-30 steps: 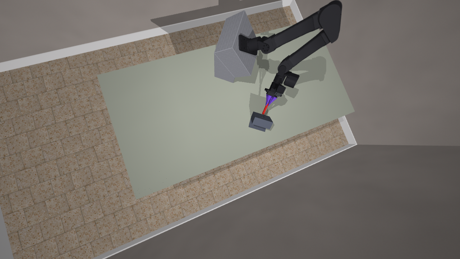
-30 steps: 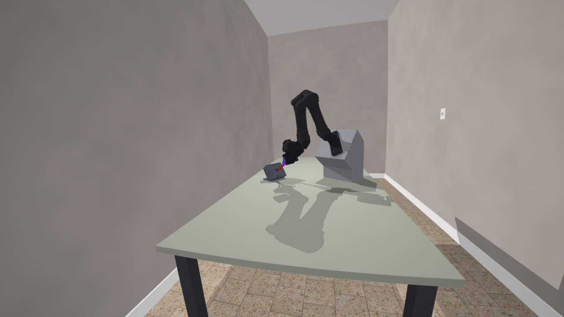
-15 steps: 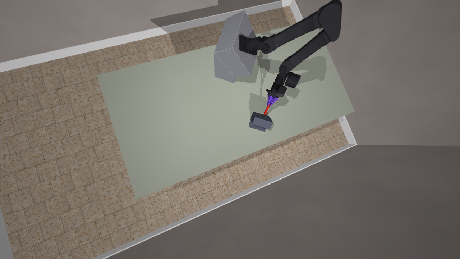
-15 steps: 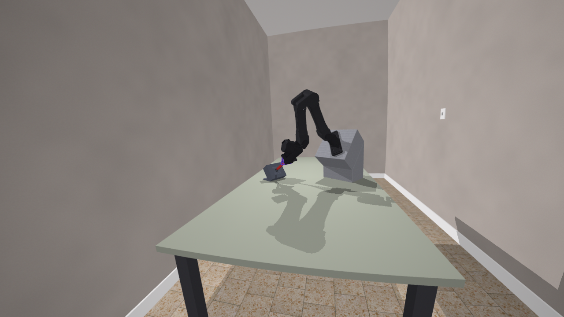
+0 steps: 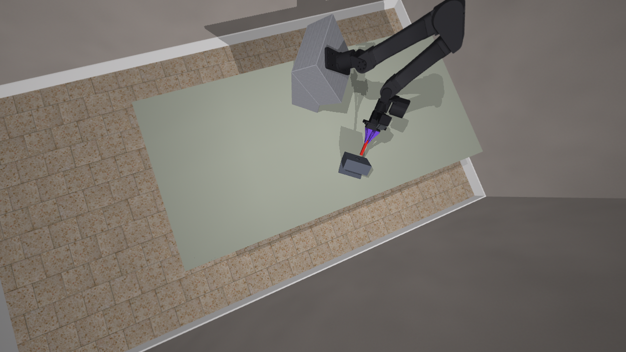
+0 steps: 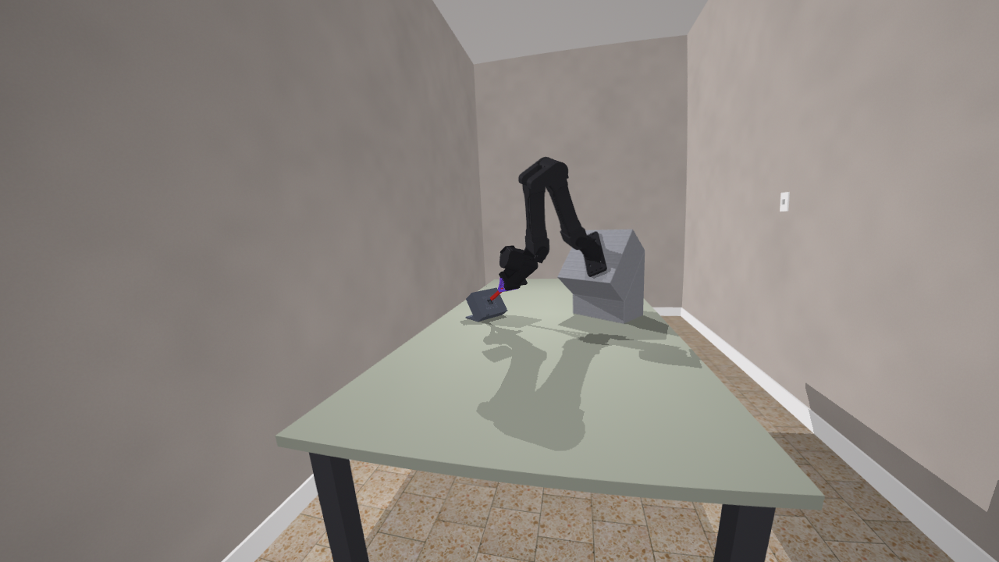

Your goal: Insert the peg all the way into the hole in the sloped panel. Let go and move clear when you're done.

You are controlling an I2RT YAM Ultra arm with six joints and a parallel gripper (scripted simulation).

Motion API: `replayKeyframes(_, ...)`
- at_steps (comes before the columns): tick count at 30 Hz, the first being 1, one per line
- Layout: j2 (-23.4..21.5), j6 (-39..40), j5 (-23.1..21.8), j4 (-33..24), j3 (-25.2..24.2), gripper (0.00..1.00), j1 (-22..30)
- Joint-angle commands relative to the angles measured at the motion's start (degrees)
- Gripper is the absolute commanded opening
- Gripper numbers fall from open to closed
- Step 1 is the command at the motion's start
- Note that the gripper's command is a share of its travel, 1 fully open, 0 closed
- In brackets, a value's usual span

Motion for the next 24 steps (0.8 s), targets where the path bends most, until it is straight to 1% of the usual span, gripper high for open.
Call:
replayKeyframes(1, -1.13, 0.39, 1.59, -0.78, -1.45, 0.0, 0.32)
replayKeyframes(9, -1.87, 0.58, 1.89, -0.76, -2.31, 0.0, 0.66)
replayKeyframes(13, -0.44, 0.27, 1.28, 0.51, -2.0, 0.0, -0.02)
replayKeyframes(15, -0.44, 0.27, 1.28, 0.51, -2.0, 0.0, -0.02)
replayKeyframes(24, 3.42, -0.51, -0.19, 3.85, -1.11, 0.0, -1.65)
